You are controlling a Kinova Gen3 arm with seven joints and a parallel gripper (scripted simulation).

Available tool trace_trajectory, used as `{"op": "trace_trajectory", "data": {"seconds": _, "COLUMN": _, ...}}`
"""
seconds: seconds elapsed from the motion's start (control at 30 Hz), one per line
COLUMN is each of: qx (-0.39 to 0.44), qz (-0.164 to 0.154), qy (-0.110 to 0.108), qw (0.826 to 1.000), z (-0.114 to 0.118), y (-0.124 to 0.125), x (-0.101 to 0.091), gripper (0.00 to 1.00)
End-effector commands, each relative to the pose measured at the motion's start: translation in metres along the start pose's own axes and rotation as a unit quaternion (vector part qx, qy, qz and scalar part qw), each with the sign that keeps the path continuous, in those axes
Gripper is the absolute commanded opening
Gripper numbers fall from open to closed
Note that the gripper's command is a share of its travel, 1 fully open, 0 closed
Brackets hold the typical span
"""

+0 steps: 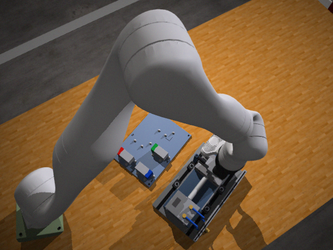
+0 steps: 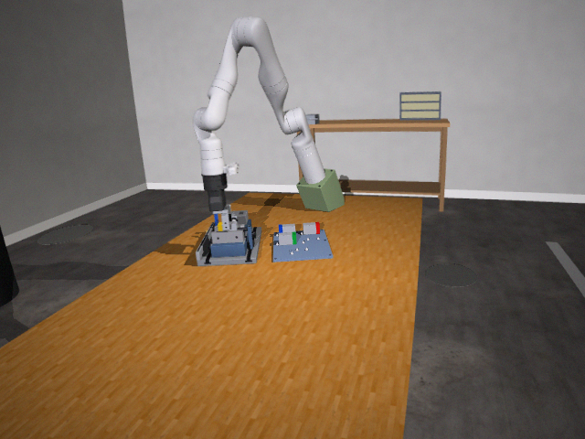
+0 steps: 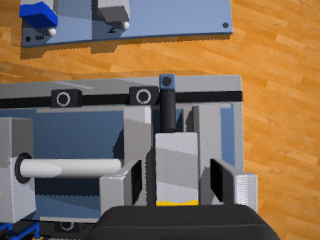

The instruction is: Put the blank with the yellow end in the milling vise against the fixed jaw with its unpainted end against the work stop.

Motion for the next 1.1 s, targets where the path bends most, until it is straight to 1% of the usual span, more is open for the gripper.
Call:
{"op": "trace_trajectory", "data": {"seconds": 0.0, "qx": 0.0, "qz": 0.0, "qy": -0.001, "qw": 1.0, "z": 0.0004, "y": -0.0002, "x": -0.0011, "gripper": 1.0}}
{"op": "trace_trajectory", "data": {"seconds": 1.07, "qx": 0.0, "qz": 0.0, "qy": -0.001, "qw": 1.0, "z": 0.0, "y": -0.0005, "x": -0.006, "gripper": 1.0}}
Point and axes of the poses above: the point where the finger pads meet when closed, its own x axis out along the fingers, its own z axis across the jaws, y = z × x, the point moved 8 cm from there along -x, back along the fingers, and after that the axes turned 15 degrees about x, right-handed, at the moved point
